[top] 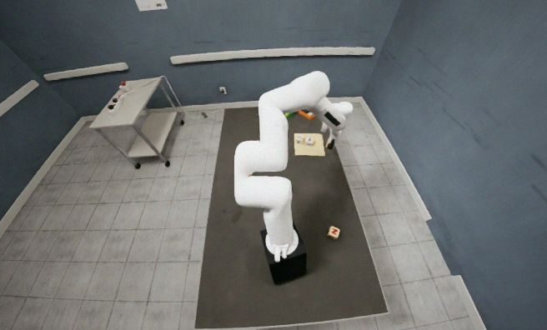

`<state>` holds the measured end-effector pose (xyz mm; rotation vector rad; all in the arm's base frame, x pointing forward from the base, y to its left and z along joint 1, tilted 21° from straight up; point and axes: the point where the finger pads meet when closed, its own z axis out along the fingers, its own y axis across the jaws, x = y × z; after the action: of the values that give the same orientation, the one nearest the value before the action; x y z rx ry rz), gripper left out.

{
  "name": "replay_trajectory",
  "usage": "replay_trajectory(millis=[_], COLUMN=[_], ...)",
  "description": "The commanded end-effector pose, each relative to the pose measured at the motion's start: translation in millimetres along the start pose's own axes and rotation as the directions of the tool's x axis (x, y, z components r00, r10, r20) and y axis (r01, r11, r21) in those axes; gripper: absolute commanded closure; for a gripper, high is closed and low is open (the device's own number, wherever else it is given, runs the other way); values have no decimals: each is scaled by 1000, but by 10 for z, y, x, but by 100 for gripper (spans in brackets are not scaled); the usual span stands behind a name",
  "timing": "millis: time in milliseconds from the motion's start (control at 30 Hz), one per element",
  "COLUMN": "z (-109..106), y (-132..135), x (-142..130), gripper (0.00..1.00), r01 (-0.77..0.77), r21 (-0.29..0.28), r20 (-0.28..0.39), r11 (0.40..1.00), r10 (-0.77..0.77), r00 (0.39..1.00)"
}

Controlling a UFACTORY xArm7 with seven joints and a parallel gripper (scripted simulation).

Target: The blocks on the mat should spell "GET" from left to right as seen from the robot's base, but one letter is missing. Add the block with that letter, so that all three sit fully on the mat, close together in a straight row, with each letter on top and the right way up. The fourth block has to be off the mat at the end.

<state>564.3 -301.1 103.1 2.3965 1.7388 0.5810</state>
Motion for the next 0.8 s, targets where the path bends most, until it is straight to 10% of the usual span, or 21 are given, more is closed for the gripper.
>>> replay_trajectory(millis=[0,767], z=[18,25], y=[476,671], x=[357,603], gripper=[56,56], r01=[23,36], r21=[24,28], r20=[11,19], r11=[999,999], r10=[-23,-36], r00=[1000,999])
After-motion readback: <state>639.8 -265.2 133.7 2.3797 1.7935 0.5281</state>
